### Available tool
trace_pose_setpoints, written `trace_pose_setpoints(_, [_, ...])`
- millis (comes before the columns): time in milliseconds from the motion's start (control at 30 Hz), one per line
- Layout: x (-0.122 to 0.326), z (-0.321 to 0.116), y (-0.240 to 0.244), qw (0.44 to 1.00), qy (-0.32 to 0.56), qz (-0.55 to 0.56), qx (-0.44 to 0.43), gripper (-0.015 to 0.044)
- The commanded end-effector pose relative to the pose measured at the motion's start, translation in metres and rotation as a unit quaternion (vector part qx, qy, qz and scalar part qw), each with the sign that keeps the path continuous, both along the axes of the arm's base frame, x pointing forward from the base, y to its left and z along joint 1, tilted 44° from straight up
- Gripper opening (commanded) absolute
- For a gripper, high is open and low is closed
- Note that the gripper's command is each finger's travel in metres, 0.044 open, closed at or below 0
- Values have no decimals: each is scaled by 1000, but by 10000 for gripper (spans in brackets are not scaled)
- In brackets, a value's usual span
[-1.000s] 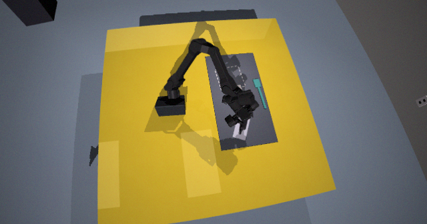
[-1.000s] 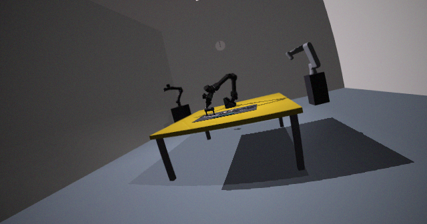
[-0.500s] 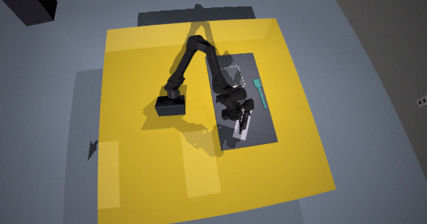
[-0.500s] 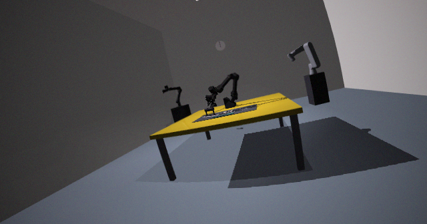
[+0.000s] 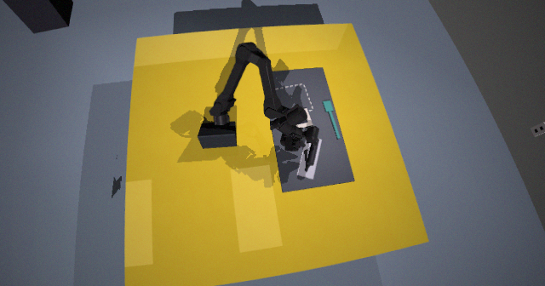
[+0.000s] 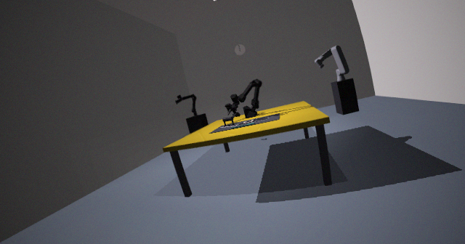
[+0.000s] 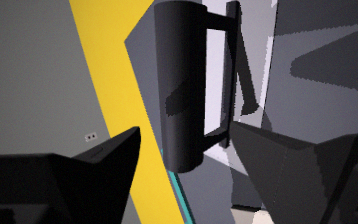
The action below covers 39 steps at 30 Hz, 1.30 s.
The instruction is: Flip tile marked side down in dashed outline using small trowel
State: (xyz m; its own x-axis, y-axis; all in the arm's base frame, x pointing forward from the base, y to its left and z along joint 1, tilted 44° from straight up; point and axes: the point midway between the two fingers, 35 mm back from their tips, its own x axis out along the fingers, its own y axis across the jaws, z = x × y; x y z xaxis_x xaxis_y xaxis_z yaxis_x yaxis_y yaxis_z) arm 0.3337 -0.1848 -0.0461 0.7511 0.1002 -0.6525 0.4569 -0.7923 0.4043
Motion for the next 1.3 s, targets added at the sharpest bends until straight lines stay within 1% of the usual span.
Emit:
trace_pose_setpoints(0, [2, -1, 1, 1000, -2, -2, 4, 300])
trace_pose_setpoints(1200, [45, -37, 7, 1000, -3, -3, 4, 300])
trace_pose_setpoints(1267, [45, -37, 7, 1000, -3, -3, 4, 247])
